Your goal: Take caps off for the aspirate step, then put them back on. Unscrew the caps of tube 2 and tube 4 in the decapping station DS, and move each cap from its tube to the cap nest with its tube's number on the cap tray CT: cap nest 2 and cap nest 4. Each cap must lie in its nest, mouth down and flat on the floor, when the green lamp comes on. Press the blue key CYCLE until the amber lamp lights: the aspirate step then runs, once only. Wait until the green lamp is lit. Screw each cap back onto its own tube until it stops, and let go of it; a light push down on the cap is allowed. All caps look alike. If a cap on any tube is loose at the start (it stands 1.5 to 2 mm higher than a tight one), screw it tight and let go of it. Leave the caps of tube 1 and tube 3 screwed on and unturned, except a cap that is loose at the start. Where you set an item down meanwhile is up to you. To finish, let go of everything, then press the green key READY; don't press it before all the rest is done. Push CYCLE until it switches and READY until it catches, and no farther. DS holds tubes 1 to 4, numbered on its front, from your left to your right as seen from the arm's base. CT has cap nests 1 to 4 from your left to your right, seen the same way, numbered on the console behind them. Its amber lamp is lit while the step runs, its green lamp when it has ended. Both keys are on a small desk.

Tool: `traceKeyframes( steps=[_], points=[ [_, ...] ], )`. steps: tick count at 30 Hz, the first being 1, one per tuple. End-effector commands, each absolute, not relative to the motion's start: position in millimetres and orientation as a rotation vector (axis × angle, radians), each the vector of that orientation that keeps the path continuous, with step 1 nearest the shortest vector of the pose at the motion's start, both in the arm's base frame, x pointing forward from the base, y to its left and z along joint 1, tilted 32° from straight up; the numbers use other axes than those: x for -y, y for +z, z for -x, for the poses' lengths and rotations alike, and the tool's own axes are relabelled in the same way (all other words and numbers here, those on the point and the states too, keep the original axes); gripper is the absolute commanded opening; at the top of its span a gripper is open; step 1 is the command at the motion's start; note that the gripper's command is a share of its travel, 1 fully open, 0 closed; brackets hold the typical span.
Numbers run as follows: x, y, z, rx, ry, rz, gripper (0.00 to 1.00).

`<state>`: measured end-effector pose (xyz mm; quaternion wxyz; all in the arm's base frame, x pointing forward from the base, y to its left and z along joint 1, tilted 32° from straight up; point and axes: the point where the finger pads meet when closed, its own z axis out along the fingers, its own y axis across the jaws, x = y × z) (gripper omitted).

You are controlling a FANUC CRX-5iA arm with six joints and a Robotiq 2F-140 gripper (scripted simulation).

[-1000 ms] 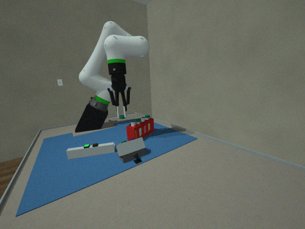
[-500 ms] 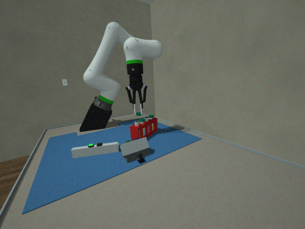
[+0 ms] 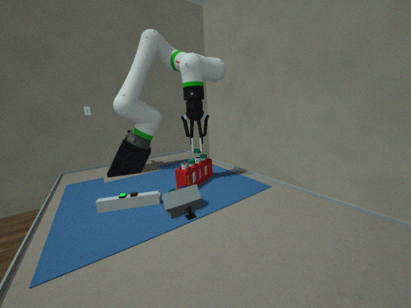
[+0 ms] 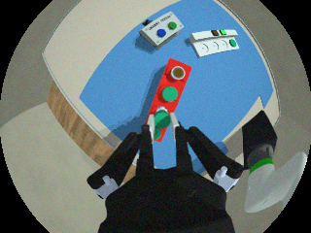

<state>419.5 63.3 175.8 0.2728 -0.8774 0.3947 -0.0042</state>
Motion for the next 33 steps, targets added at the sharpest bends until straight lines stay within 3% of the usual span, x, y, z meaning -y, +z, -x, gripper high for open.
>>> traceKeyframes(
  steps=[1, 33],
  points=[
    [-65, 174, -420, -1.063, -0.012, 2.361, 0.0],
    [-77, 151, -426, -1.063, -0.012, 2.361, 0.0]
  ],
)
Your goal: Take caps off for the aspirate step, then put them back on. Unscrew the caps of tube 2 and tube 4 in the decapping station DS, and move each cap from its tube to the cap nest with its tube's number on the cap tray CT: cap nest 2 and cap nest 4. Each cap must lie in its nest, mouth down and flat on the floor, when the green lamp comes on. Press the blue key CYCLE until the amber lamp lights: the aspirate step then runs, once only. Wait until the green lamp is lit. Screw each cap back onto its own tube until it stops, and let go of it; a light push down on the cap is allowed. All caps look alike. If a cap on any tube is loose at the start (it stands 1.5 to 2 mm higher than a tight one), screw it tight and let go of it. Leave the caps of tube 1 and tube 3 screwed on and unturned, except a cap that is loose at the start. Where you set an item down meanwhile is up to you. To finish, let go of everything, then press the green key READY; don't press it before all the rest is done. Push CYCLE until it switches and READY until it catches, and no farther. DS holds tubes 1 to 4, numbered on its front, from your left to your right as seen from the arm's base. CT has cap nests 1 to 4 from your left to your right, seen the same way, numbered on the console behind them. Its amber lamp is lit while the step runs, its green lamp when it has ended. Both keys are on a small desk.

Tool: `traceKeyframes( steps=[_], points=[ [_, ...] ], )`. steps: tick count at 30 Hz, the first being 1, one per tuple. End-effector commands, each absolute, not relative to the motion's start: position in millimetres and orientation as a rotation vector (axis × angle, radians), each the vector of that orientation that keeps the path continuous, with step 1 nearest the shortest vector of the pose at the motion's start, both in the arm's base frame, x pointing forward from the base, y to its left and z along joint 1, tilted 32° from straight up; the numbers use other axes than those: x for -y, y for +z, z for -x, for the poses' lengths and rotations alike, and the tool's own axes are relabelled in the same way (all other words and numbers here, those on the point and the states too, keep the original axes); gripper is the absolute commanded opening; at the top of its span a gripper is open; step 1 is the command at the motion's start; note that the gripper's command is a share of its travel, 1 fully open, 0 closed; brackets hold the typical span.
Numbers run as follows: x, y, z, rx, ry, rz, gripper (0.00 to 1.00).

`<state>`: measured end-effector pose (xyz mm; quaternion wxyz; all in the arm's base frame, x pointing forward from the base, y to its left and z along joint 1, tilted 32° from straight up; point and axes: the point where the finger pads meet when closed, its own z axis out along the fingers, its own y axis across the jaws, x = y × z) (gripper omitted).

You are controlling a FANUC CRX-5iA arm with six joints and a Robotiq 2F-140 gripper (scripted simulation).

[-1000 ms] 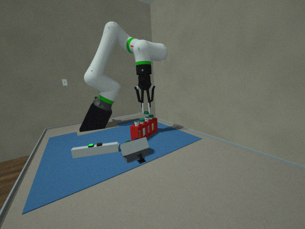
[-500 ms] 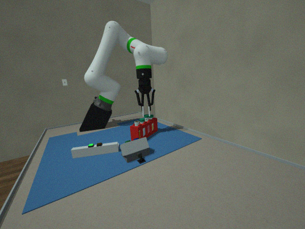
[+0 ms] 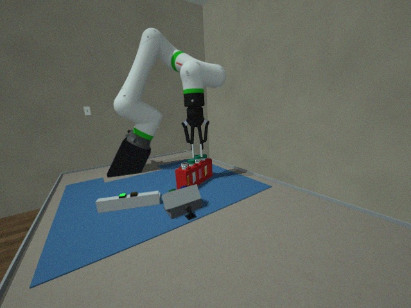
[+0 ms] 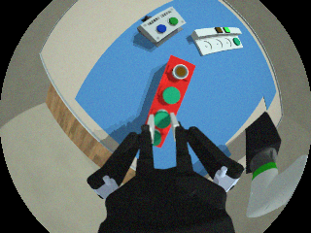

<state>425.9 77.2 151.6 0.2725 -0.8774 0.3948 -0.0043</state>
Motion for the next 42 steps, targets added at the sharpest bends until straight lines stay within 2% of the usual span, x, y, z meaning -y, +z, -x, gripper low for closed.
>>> traceKeyframes(
  steps=[1, 22, 23, 42],
  points=[
    [-77.3, 151.2, -426.1, -1.063, -0.012, 2.361, 0.0],
    [-80.0, 146.4, -427.4, -1.063, -0.012, 2.361, 0.0],
    [-80.0, 146.4, -427.4, -1.063, -0.012, 2.361, 0.35],
    [-80.0, 146.4, -427.4, -1.063, -0.012, 2.361, 0.35]
  ],
)
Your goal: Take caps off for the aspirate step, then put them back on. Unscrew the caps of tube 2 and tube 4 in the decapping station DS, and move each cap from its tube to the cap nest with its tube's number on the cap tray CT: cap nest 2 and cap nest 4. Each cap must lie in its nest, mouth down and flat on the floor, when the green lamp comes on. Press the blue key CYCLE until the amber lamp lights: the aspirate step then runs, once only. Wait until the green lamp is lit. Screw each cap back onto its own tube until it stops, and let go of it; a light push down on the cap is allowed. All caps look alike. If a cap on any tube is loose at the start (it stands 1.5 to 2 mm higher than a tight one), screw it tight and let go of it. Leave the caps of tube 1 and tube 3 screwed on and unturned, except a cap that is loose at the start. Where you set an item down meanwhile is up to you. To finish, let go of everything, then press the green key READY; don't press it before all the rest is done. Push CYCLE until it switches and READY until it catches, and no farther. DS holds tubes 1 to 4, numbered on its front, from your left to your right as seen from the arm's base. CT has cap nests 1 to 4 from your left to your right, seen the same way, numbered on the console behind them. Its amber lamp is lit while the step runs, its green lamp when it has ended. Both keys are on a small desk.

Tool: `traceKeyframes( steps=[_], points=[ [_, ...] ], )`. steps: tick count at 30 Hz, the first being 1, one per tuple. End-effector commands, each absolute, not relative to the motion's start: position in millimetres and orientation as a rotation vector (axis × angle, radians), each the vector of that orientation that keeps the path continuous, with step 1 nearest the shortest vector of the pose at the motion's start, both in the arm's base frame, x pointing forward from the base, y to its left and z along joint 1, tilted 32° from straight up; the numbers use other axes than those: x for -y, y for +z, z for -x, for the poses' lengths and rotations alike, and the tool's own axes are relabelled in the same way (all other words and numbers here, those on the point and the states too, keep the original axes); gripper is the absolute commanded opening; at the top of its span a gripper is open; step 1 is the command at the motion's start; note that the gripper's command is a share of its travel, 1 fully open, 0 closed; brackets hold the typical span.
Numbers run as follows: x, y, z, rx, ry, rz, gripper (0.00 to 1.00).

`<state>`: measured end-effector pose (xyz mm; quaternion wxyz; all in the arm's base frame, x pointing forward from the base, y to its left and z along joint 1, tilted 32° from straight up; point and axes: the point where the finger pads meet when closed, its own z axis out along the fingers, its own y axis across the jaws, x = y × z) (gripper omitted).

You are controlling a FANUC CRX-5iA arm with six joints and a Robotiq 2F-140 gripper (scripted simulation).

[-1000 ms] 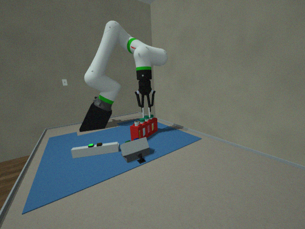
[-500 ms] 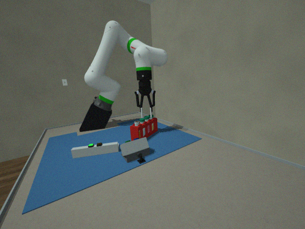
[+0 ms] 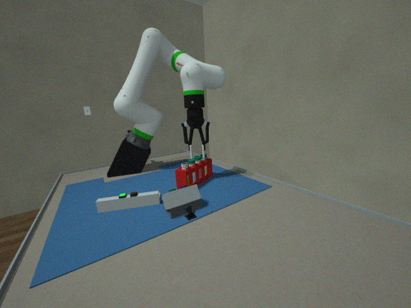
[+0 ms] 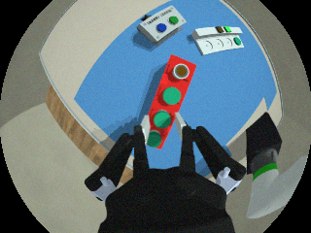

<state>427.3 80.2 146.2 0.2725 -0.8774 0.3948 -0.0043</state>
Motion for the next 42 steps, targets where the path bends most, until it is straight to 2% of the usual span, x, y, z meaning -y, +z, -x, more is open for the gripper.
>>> traceKeyframes(
  steps=[1, 22, 23, 37, 42],
  points=[
    [-80.0, 146.4, -427.4, -1.063, -0.012, 2.361, 0.35],
    [-83.6, 140.0, -429.1, -1.139, 0.012, 2.325, 0.35],
    [-83.6, 140.0, -429.1, -1.139, 0.012, 2.325, 0.0],
    [-83.6, 140.0, -429.1, -1.139, 0.012, 2.325, 0.0],
    [-83.7, 139.7, -429.1, -1.33, 0.073, 2.224, 0.0]
  ],
)
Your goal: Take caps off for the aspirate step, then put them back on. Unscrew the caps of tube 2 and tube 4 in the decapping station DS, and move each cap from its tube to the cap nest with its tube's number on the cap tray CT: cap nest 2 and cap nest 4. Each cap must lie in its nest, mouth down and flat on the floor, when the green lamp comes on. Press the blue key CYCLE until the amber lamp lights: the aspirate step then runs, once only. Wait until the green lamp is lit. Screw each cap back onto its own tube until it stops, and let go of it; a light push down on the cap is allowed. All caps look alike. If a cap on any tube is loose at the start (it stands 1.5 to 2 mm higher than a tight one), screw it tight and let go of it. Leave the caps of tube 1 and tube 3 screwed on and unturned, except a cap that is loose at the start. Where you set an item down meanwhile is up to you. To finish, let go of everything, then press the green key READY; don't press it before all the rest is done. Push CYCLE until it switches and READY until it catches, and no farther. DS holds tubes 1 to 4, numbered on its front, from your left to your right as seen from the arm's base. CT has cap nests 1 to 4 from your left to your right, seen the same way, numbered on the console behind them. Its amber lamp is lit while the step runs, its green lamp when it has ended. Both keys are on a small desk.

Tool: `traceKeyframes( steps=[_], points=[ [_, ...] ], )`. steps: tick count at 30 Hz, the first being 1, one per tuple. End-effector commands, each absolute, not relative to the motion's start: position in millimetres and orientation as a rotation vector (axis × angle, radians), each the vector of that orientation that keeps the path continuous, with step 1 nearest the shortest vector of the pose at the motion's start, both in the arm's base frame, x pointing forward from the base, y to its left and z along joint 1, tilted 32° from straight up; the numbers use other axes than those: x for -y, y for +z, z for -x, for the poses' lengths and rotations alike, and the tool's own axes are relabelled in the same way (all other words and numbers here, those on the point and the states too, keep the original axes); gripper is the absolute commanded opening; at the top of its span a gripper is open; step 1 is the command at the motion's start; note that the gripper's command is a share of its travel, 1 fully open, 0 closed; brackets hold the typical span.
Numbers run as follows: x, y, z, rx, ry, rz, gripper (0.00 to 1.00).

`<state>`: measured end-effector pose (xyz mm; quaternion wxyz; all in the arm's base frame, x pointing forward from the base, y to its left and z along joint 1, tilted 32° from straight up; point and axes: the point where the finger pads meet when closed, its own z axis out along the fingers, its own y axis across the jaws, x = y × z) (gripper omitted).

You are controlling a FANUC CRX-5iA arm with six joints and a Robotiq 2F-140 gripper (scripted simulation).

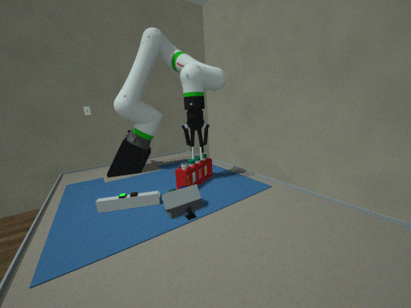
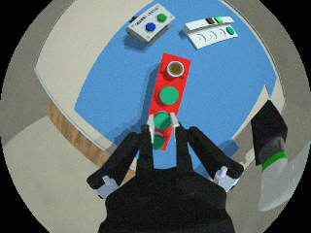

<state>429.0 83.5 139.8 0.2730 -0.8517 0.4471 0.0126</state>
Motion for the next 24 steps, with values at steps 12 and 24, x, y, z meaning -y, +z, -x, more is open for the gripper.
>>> traceKeyframes(
  steps=[12, 24],
  points=[
    [-83.9, 139.3, -429.3, -1.687, 0.194, 1.981, 0.0],
    [-84.1, 138.9, -429.4, -1.965, 0.295, 1.732, 0.0]
  ],
)
